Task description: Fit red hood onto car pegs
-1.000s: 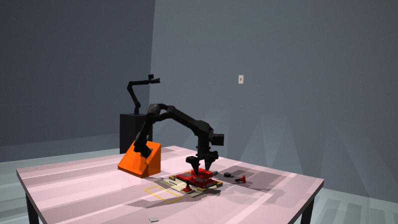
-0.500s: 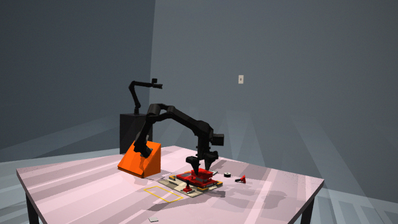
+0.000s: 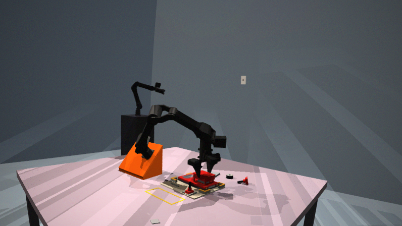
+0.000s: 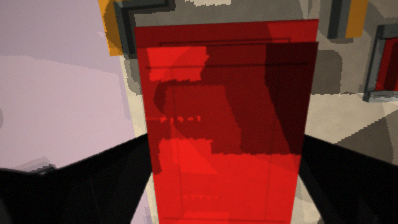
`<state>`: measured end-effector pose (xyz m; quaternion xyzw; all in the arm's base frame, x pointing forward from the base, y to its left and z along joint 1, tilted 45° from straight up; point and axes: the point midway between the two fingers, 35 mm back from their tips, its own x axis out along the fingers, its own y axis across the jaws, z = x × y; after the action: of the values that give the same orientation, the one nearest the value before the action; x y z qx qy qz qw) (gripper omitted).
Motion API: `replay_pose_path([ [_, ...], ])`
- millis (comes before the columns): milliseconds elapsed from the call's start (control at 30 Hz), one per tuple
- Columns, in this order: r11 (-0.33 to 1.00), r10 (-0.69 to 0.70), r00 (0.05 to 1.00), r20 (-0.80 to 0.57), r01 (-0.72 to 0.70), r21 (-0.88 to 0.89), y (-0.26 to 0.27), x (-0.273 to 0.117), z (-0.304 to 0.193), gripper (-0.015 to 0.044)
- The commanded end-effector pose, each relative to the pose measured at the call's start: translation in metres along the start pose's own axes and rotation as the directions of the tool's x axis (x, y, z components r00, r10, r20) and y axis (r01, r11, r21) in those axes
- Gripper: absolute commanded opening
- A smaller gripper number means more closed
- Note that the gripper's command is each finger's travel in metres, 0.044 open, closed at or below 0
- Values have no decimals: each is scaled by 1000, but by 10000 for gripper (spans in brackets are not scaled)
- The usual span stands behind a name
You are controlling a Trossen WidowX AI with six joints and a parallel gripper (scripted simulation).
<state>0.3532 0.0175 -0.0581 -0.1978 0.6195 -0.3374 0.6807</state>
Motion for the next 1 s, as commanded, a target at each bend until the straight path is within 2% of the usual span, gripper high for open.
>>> replay_pose_path([
  [0,1000,-5,1000,2,5,-5,-1,3,0,0],
  [967,1000,-3,1000,2,3,-5,0,3,0,0],
])
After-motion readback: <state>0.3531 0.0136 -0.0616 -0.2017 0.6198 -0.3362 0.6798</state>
